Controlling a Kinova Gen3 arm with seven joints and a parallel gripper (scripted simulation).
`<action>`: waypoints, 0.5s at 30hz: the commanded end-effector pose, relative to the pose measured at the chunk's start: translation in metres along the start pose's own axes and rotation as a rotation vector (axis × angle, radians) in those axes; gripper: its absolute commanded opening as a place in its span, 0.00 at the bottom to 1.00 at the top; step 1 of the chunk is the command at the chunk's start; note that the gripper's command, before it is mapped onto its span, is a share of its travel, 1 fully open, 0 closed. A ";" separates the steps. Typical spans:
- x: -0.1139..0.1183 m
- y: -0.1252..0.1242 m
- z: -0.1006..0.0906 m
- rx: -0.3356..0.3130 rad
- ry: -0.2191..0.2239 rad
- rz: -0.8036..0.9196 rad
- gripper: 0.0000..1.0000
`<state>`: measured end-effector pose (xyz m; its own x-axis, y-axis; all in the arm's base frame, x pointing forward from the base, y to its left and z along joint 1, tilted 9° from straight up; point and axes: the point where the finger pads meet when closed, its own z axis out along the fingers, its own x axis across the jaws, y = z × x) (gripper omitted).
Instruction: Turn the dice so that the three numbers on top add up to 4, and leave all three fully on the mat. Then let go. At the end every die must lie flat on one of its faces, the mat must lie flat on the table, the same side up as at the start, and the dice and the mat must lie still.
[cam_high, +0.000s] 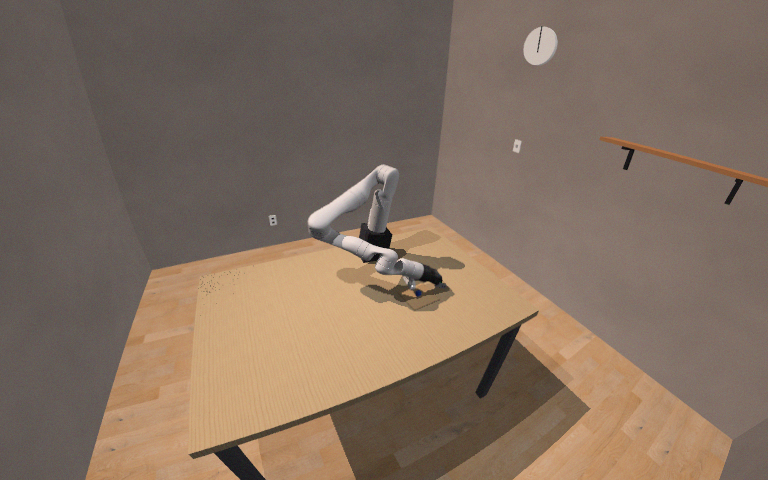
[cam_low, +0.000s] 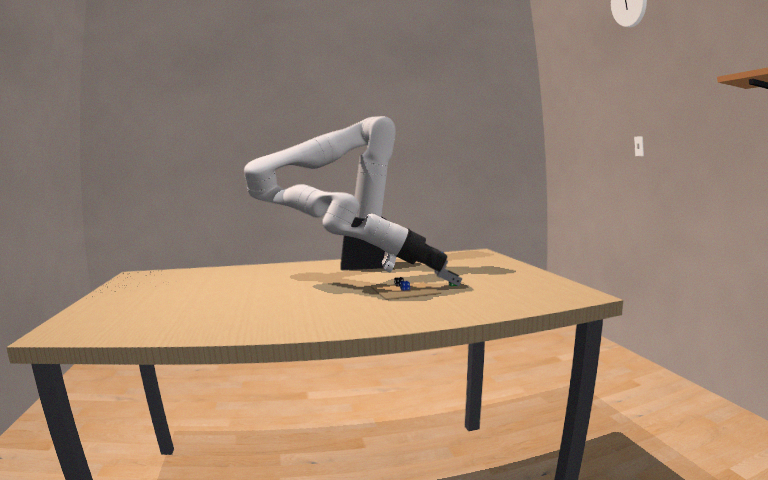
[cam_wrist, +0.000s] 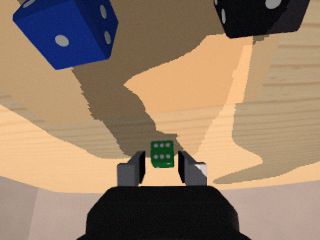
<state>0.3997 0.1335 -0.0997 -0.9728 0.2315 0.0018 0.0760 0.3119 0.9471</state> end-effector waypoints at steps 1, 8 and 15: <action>0.000 0.000 0.000 0.000 -0.001 -0.001 0.70; 0.000 0.000 0.000 0.000 -0.001 -0.001 0.70; 0.000 0.000 -0.004 0.000 -0.001 -0.001 0.70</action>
<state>0.3988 0.1329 -0.0991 -0.9734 0.2293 0.0024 0.0756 0.3113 0.9473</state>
